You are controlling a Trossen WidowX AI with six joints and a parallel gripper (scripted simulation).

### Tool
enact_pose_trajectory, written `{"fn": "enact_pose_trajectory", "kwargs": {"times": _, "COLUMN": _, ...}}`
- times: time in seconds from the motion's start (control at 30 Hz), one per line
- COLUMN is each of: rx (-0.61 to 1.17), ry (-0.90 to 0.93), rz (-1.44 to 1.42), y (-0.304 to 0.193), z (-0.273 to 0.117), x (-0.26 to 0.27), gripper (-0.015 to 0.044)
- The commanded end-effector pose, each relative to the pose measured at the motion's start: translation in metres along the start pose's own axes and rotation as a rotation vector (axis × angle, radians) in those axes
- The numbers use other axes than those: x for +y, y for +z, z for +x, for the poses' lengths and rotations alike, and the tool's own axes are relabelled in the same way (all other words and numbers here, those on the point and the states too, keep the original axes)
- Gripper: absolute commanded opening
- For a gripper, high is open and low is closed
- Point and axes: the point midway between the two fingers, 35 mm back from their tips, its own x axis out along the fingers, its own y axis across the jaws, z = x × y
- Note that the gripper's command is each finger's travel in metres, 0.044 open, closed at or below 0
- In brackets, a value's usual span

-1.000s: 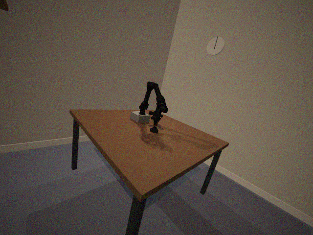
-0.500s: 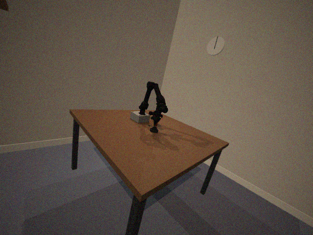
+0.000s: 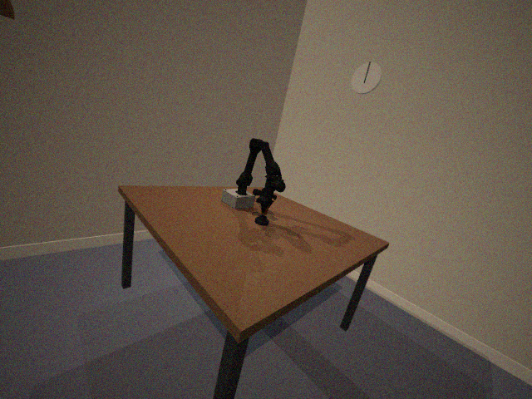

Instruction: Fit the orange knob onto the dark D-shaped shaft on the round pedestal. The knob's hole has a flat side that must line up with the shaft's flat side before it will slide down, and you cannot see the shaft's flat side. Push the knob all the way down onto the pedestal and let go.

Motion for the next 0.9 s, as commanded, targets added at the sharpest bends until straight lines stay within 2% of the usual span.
{"fn": "enact_pose_trajectory", "kwargs": {"times": 0.0, "rx": -0.001, "ry": 0.001, "rz": -0.008, "y": 0.0001, "z": 0.0002, "x": 0.0002, "gripper": 0.0000}}
{"fn": "enact_pose_trajectory", "kwargs": {"times": 0.87, "rx": -0.001, "ry": 0.001, "rz": 0.059, "y": -0.0002, "z": -0.0017, "x": 0.0005, "gripper": 0.0000}}
